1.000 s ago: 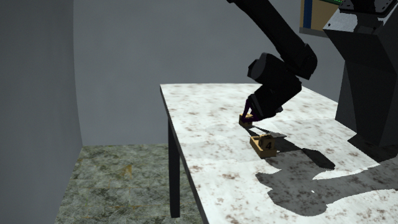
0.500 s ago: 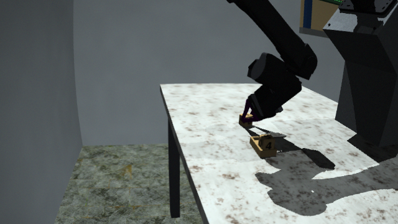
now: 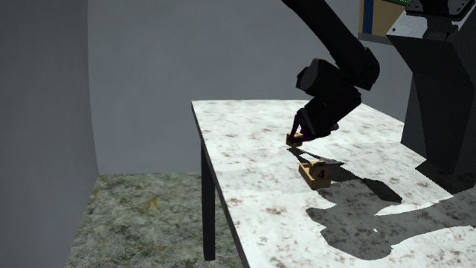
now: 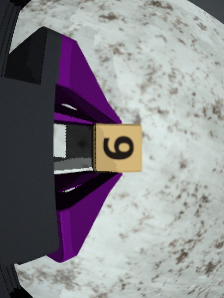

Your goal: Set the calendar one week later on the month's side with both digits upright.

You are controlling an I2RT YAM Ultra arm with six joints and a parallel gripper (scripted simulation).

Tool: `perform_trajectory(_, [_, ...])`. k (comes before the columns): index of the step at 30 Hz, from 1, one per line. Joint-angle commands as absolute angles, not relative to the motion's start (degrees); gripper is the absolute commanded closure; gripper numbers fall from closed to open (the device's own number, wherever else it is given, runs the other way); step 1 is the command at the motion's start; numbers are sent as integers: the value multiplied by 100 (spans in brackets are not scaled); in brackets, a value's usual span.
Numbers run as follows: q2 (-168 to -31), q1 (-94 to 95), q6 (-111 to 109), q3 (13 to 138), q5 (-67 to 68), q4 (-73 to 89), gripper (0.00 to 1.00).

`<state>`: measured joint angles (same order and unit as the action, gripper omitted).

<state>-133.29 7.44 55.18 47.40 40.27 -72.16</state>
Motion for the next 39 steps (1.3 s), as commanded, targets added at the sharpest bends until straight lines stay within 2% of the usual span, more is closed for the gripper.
perform_trajectory(1, [-13142,746,5516,4537,4093,-7239,74])
perform_trajectory(16, [-12078,767,5523,3508,4114,-7199,74])
perform_trajectory(31, [-11982,767,5525,3430,4111,-7179,74])
perform_trajectory(39, [-11288,382,5669,3338,3043,-6109,74])
